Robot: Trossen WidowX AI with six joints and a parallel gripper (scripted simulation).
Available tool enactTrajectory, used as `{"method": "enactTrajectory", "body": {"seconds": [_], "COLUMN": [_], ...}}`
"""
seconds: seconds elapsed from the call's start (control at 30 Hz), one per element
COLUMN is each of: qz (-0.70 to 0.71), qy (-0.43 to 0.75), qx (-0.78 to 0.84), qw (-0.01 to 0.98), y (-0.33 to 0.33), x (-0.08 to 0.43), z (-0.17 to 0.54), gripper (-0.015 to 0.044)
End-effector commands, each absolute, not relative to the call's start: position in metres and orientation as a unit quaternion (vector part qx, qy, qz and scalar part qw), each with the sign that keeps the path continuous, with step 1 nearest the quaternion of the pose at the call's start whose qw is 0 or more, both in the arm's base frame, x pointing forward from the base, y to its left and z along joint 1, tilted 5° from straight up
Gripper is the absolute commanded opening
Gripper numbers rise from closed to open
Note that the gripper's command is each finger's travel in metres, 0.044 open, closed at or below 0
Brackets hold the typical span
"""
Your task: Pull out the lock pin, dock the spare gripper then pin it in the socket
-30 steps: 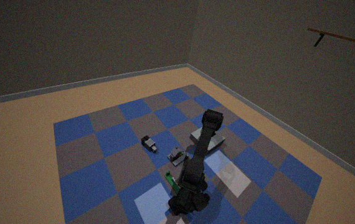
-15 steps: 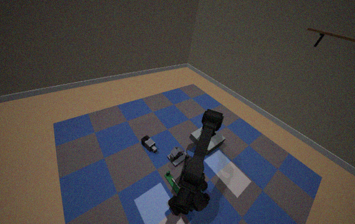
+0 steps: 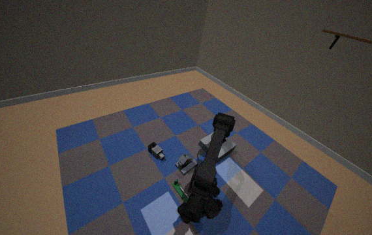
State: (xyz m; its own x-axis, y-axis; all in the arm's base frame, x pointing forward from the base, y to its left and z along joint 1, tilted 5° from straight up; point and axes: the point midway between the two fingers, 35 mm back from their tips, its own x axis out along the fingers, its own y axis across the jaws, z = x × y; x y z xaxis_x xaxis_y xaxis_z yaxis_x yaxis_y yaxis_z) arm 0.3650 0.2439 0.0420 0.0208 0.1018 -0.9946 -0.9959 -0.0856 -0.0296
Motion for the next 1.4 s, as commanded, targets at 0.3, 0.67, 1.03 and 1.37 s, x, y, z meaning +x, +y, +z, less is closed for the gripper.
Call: {"method": "enactTrajectory", "body": {"seconds": [0.3,0.67,1.03,1.37], "qz": [0.541,0.543,0.515,0.515], "qy": [0.448,0.45,0.441,0.441], "qx": [-0.502,-0.502,-0.523,-0.523], "qw": [0.505,0.5,0.516,0.516], "y": [0.244,0.244,0.185,0.183], "x": [0.361,0.359,0.366,0.372], "z": [0.071,0.079,0.142,0.081], "gripper": [0.02,0.0279,0.018,0.018]}}
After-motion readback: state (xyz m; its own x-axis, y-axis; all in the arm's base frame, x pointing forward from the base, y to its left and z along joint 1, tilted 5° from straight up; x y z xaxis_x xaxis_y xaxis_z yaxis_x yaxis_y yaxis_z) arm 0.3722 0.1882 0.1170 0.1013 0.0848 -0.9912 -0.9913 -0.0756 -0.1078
